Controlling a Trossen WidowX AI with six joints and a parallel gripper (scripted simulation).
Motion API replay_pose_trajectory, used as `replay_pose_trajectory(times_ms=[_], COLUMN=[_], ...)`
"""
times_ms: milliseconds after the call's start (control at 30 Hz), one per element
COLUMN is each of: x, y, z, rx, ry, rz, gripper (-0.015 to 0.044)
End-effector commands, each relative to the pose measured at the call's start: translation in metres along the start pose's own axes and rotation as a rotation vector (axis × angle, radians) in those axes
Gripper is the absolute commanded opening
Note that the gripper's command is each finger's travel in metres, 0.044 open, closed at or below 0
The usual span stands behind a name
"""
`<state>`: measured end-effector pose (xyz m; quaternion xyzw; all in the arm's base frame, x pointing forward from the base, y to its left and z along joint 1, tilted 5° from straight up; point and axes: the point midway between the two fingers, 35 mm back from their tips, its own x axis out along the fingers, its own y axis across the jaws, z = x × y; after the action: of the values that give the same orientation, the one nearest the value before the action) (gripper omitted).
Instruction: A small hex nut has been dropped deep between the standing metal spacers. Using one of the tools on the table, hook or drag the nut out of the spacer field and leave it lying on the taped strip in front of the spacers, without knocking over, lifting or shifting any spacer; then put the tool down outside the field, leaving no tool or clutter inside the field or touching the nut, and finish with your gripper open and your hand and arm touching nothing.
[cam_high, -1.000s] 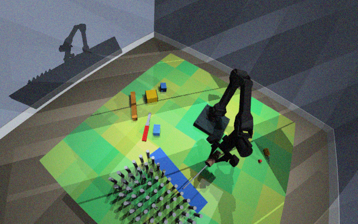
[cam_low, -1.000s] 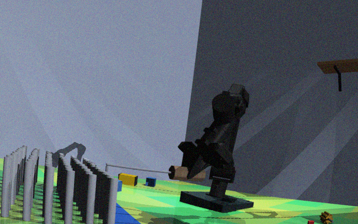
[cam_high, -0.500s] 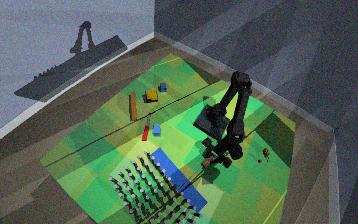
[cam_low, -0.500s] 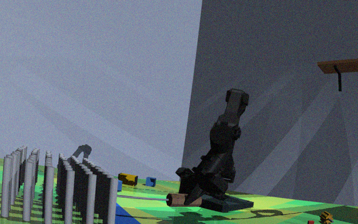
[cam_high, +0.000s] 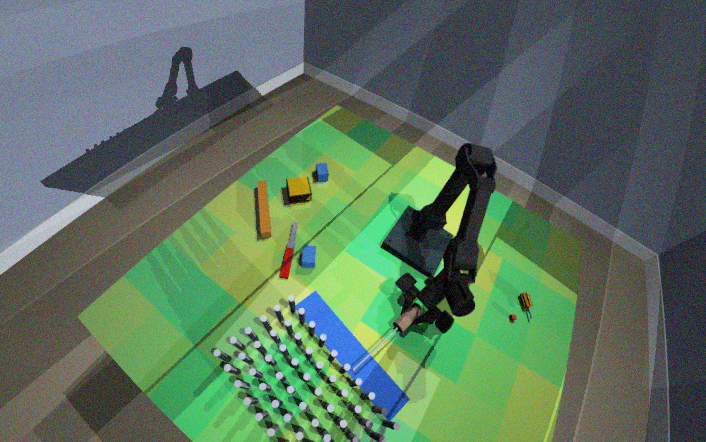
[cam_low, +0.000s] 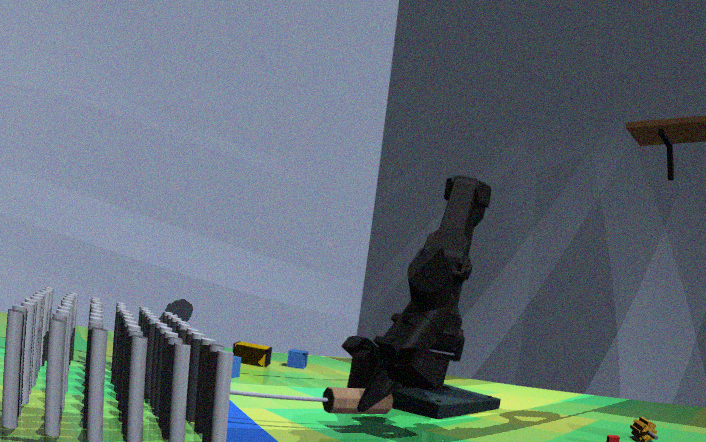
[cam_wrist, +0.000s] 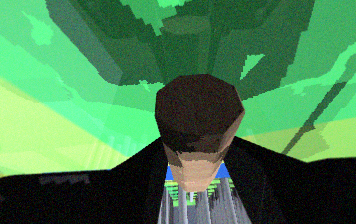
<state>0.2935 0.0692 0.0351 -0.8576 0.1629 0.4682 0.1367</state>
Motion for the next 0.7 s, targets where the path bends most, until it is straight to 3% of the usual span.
replay_pose_trajectory(times_ms=[0,667], x=[0.002,0.011], y=[-0.002,-0.003], z=[-0.005,-0.019], rx=[0.0,-0.002], ry=[0.006,0.007], rz=[-0.005,-0.006], gripper=[0.0,0.0])
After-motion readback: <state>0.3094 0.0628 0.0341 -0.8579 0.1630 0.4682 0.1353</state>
